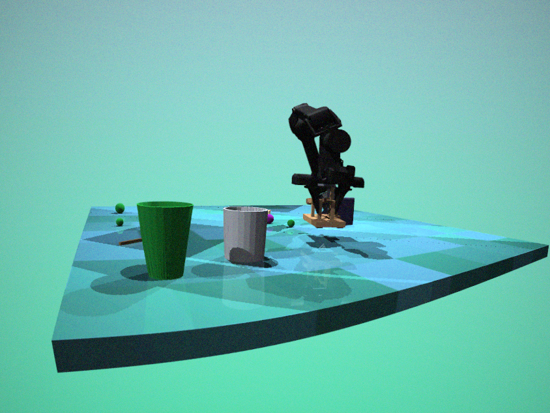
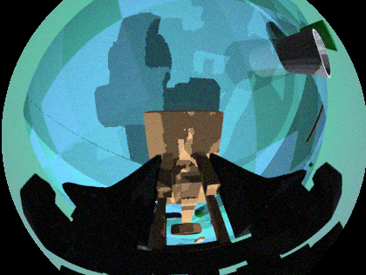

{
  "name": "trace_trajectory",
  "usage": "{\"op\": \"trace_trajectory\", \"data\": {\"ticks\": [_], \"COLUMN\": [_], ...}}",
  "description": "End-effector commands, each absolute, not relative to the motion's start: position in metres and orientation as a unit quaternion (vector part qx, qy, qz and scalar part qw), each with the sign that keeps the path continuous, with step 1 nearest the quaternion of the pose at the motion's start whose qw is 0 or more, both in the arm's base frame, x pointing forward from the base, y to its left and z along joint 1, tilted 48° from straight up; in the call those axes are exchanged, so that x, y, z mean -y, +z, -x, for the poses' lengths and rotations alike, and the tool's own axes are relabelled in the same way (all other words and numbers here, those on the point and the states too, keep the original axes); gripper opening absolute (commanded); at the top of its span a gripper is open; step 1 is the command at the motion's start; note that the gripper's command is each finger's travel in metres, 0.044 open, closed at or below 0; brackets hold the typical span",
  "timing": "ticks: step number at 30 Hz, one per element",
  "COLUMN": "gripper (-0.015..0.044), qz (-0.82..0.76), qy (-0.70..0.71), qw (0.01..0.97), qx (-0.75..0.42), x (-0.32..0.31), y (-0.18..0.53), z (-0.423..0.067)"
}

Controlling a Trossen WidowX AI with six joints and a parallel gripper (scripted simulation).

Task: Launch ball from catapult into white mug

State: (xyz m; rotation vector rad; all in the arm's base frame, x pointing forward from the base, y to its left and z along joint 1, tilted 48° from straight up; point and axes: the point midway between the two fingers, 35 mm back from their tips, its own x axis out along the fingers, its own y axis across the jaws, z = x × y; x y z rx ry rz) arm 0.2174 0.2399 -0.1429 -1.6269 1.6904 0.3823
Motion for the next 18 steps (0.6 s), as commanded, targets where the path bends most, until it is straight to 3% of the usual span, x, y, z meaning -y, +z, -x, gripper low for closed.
{"op": "trace_trajectory", "data": {"ticks": [1, 18], "gripper": [0.0, 0.0], "qz": [0.633, 0.633], "qy": [0.149, 0.149], "qw": [0.381, 0.381], "qx": [-0.657, -0.657], "x": [-0.243, -0.223], "y": [-0.143, -0.162], "z": [-0.219, -0.223]}}
